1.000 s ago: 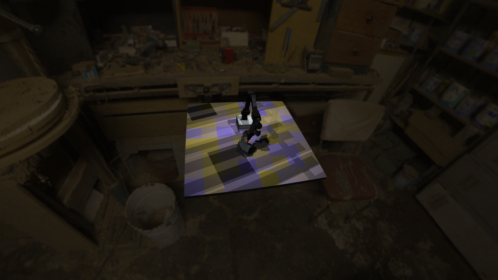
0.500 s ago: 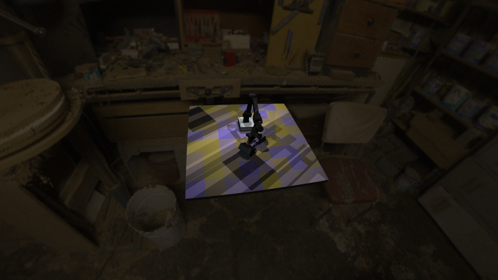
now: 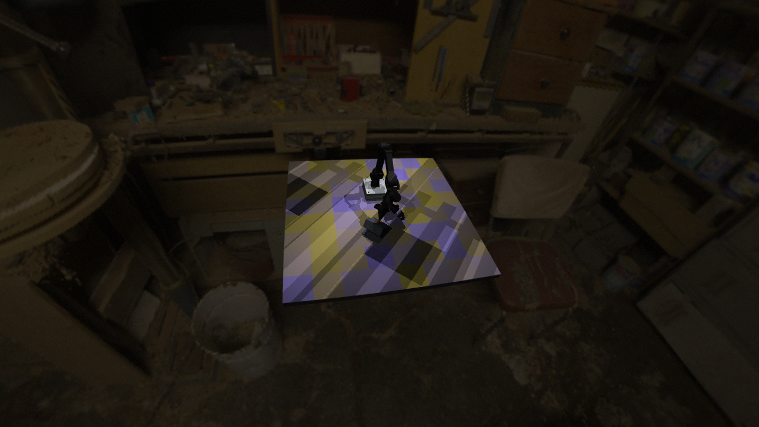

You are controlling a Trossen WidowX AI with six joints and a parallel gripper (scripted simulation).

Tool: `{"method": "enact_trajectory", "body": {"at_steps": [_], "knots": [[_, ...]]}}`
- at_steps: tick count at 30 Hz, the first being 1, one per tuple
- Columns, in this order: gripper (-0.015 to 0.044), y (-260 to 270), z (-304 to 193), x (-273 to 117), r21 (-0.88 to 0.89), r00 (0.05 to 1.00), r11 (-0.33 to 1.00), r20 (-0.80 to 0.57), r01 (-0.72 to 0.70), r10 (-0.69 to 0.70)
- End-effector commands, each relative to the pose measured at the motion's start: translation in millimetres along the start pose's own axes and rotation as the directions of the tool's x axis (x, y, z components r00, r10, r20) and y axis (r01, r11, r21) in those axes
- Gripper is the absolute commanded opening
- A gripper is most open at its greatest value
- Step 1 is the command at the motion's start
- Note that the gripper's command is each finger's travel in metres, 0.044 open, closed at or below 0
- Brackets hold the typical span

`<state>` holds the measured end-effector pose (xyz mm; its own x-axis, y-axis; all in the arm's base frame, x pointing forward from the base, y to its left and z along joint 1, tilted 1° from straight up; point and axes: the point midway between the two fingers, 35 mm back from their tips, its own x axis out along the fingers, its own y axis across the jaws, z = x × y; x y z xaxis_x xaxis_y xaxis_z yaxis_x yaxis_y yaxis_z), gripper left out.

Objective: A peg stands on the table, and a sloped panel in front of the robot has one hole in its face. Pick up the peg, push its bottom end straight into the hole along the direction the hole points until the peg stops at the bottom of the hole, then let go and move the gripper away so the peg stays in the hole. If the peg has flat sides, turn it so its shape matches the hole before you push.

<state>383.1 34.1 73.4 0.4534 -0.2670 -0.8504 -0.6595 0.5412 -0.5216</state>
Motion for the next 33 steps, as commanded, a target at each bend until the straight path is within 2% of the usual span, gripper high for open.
{"method": "enact_trajectory", "body": {"at_steps": [1, 33], "knots": [[0.0000, -1.4, -0.6, 4.2, 0.000, 1.000, 1.000, -0.004, 0.003, -0.003], [0.0000, 0.0, -0.1, 11.1, 0.000, 1.000, 1.000, 0.002, 0.000, 0.000]]}}
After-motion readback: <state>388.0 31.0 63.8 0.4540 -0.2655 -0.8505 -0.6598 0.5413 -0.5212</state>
